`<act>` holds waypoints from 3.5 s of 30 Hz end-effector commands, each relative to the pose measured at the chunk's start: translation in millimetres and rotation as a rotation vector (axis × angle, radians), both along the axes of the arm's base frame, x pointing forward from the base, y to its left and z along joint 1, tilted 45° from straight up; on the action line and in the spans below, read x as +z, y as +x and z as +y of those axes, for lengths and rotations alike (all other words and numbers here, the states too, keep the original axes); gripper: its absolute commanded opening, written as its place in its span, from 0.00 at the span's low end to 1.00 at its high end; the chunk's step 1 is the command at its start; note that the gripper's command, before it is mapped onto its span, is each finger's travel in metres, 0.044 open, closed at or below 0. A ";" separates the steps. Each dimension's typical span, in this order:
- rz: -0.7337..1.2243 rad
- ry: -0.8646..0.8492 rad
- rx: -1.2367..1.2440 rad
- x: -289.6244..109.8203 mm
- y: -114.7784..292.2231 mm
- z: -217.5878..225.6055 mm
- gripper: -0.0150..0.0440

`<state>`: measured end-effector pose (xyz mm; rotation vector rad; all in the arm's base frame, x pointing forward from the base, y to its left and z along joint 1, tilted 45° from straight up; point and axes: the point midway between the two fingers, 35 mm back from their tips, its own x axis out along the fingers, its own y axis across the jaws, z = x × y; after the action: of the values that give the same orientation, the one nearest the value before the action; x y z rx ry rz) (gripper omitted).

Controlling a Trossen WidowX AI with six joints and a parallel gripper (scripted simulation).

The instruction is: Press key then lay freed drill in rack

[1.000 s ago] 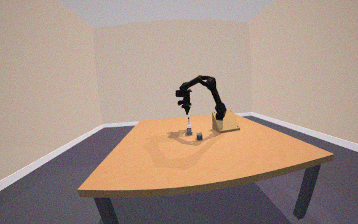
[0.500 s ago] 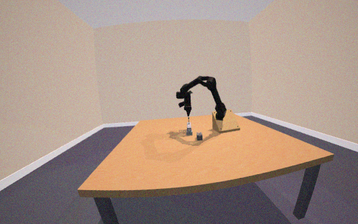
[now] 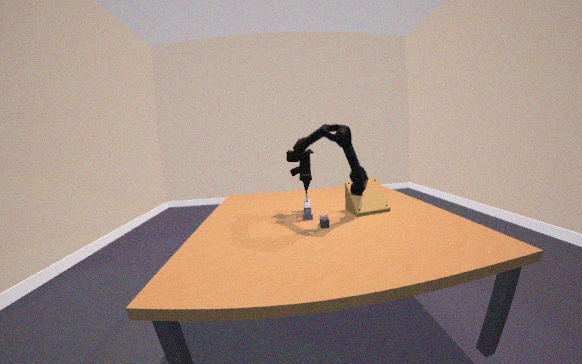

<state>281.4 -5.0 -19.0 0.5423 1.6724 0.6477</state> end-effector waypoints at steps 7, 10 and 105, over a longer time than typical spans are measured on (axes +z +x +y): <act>0.007 0.003 0.006 -5.0 -0.9 5.4 0.25; 0.007 0.003 0.006 -5.7 -1.0 6.2 0.25; 0.007 0.000 0.005 4.3 2.5 -1.1 0.52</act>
<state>271.2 14.7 -30.9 0.5497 1.7069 0.6610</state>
